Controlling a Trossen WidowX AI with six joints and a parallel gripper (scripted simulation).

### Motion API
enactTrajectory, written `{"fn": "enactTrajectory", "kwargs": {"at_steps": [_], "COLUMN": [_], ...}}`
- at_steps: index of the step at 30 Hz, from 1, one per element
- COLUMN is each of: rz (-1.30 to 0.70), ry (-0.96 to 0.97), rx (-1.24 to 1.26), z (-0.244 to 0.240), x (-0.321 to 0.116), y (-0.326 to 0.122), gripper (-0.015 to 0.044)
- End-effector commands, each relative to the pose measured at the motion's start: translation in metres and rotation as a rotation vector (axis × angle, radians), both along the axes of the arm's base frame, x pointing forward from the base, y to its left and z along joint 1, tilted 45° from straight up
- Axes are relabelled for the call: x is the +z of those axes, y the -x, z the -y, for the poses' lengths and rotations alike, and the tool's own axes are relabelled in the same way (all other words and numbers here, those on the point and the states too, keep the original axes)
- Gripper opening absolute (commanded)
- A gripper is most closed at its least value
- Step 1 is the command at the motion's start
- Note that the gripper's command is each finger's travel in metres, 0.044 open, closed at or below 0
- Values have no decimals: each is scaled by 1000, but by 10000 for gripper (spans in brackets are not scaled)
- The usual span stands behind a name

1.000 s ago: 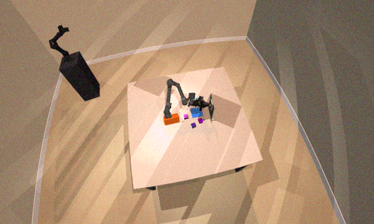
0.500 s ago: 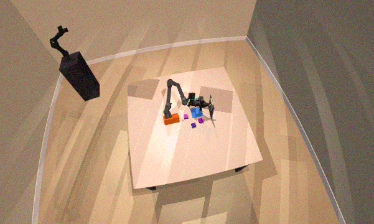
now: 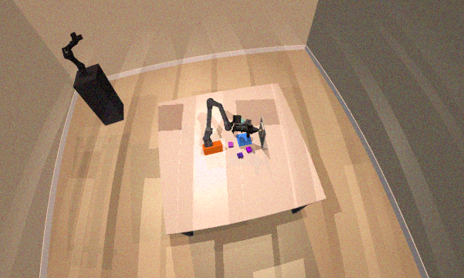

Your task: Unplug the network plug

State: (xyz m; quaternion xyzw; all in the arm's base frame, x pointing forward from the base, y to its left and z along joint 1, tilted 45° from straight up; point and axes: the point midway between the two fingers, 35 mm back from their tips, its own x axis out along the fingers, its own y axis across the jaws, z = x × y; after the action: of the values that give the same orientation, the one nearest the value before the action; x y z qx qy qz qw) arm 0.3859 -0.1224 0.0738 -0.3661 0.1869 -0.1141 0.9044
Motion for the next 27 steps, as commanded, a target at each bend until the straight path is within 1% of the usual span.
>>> {"fn": "enactTrajectory", "kwargs": {"at_steps": [1, 27], "rz": [0, -1], "ry": [-3, -3], "rx": [-1, -1], "z": [0, -1], "x": [0, -1], "y": [3, 19], "gripper": [0, 0]}}
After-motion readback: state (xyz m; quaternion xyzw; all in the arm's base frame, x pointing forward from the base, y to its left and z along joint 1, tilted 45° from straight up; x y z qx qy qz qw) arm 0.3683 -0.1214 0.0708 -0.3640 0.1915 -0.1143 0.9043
